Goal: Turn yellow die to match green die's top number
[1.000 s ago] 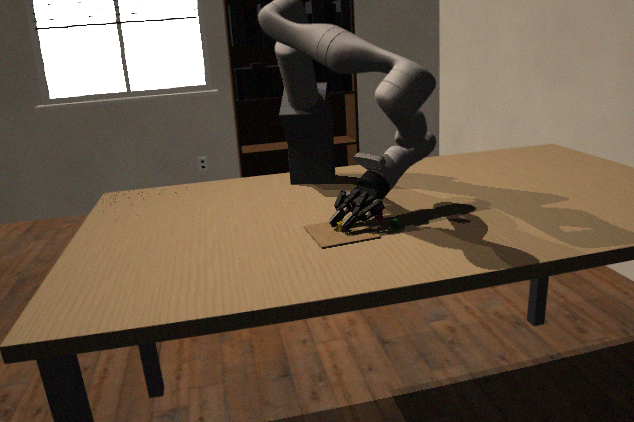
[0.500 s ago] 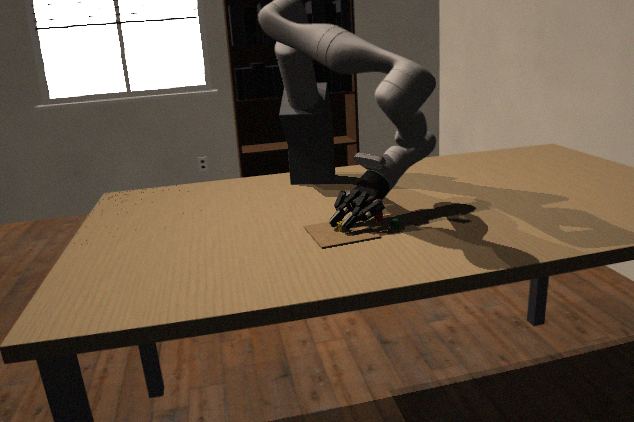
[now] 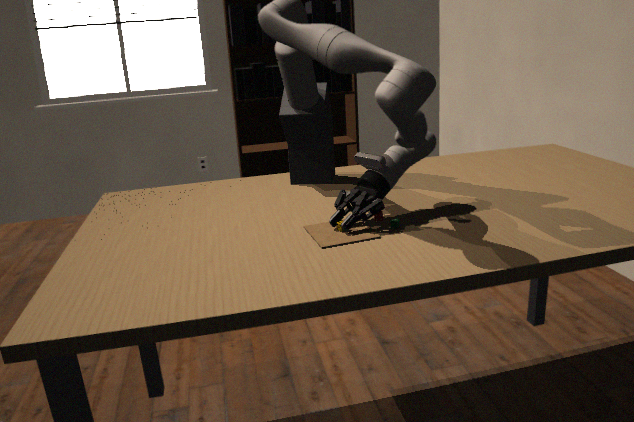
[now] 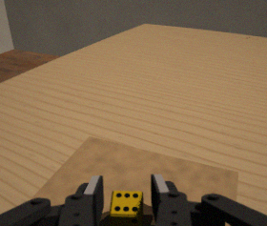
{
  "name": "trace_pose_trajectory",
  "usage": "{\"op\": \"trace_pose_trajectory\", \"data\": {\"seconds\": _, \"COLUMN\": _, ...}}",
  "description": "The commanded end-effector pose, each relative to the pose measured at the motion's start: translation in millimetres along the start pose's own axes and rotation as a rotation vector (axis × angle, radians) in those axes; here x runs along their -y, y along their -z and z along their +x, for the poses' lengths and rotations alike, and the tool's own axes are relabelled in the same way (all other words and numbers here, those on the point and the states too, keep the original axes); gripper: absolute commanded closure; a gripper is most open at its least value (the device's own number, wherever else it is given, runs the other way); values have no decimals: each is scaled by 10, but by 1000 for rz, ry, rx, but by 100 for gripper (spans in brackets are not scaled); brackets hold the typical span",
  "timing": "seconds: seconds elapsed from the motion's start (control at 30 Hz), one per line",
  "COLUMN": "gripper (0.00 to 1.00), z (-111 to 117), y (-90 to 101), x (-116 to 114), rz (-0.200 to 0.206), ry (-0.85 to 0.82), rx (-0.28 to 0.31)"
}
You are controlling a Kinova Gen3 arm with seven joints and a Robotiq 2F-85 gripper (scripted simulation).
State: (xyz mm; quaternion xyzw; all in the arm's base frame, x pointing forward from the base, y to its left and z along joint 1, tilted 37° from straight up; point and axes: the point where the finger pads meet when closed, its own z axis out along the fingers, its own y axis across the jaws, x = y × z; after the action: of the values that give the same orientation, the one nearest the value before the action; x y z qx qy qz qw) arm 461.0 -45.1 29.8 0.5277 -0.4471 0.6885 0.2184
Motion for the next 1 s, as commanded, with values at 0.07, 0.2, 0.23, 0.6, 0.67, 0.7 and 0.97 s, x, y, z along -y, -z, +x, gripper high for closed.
{"op": "trace_pose_trajectory", "data": {"seconds": 0.07, "gripper": 65, "z": -1, "y": 95, "x": 8, "rz": 2, "ry": -1, "rx": 1}}
{"op": "trace_pose_trajectory", "data": {"seconds": 0.2, "gripper": 65, "z": -1, "y": 163, "x": 8, "rz": 2, "ry": -1, "rx": 1}}
{"op": "trace_pose_trajectory", "data": {"seconds": 0.23, "gripper": 65, "z": -1, "y": 200, "x": 8, "rz": 2, "ry": -1, "rx": 1}}
{"op": "trace_pose_trajectory", "data": {"seconds": 0.6, "gripper": 65, "z": -1, "y": 490, "x": 7, "rz": 2, "ry": -1, "rx": 1}}
{"op": "trace_pose_trajectory", "data": {"seconds": 0.67, "gripper": 65, "z": -1, "y": 492, "x": 7, "rz": 2, "ry": -1, "rx": 1}}
{"op": "trace_pose_trajectory", "data": {"seconds": 0.7, "gripper": 65, "z": -1, "y": 492, "x": 7, "rz": 2, "ry": -1, "rx": 1}}
{"op": "trace_pose_trajectory", "data": {"seconds": 0.97, "gripper": 65, "z": 83, "y": 537, "x": 7, "rz": 2, "ry": -1, "rx": 1}}
